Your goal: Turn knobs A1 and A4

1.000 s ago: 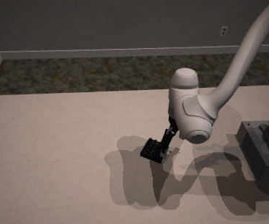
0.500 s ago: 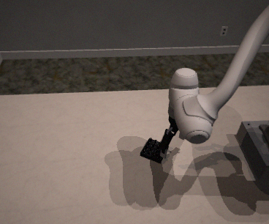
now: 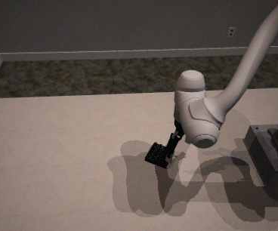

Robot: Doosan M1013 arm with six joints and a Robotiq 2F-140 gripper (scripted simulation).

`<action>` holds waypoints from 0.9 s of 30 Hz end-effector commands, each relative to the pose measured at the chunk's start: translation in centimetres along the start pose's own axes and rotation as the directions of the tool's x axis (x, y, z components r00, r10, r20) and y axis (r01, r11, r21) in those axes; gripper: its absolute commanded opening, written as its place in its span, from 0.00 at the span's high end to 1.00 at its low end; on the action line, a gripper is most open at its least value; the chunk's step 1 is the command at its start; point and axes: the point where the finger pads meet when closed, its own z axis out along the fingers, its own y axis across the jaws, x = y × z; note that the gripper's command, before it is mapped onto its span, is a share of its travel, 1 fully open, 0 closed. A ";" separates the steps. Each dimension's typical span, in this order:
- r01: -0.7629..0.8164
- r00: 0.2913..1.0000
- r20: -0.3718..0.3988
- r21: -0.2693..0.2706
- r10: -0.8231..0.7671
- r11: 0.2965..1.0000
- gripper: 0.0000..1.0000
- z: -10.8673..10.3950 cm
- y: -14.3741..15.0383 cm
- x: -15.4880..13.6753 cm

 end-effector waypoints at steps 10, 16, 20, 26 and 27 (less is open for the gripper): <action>0.183 0.983 0.000 0.000 -0.183 0.983 0.00 -1.3 -4.1 7.0; 0.293 0.956 0.000 0.000 -0.293 0.956 0.00 -1.9 -6.3 11.3; 0.293 0.956 0.000 0.000 -0.293 0.956 0.88 -1.9 -6.3 11.3; 0.293 0.956 0.000 0.000 -0.293 0.956 0.88 -1.9 -6.3 11.3; 0.293 0.956 0.000 0.000 -0.293 0.956 0.88 -1.9 -6.3 11.3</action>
